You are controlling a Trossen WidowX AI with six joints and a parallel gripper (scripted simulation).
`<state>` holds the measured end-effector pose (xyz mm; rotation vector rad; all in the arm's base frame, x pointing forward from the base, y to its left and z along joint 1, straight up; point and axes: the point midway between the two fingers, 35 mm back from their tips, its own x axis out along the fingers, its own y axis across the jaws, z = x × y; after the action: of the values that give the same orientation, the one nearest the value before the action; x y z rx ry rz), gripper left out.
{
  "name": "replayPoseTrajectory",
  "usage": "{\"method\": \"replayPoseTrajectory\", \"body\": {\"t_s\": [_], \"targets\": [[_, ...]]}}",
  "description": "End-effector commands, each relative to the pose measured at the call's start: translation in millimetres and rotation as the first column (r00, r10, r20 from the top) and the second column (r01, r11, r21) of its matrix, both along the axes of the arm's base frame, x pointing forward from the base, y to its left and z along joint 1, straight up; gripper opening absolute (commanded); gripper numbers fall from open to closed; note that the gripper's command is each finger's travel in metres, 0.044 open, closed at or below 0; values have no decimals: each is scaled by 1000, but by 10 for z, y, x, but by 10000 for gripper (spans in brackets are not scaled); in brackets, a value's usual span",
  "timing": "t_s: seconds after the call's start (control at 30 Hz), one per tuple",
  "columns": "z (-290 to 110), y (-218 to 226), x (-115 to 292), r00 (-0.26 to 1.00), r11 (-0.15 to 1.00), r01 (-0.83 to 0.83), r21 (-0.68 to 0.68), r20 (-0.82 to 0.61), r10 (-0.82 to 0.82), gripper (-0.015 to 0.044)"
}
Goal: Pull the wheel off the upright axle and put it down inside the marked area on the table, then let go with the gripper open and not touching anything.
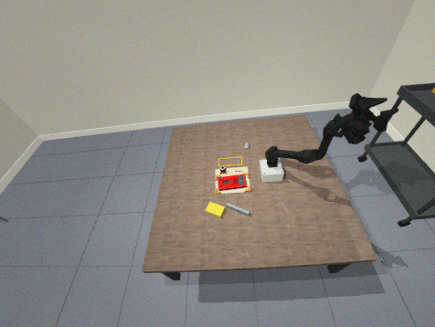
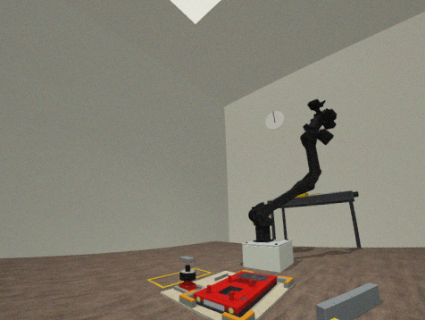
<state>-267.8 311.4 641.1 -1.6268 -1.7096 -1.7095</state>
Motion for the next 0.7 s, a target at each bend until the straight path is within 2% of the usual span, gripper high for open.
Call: {"method": "replayPoseTrajectory", "body": {"t_s": [0.0, 0.37, 0.67], "targets": [[288, -398, 334, 990, 994, -18, 111, -138, 34, 300], [868, -1526, 1206, 843, 903, -225, 366, -391, 369, 300], [1044, -2486, 2133, 597, 708, -324, 627, -445, 667, 300]]}}
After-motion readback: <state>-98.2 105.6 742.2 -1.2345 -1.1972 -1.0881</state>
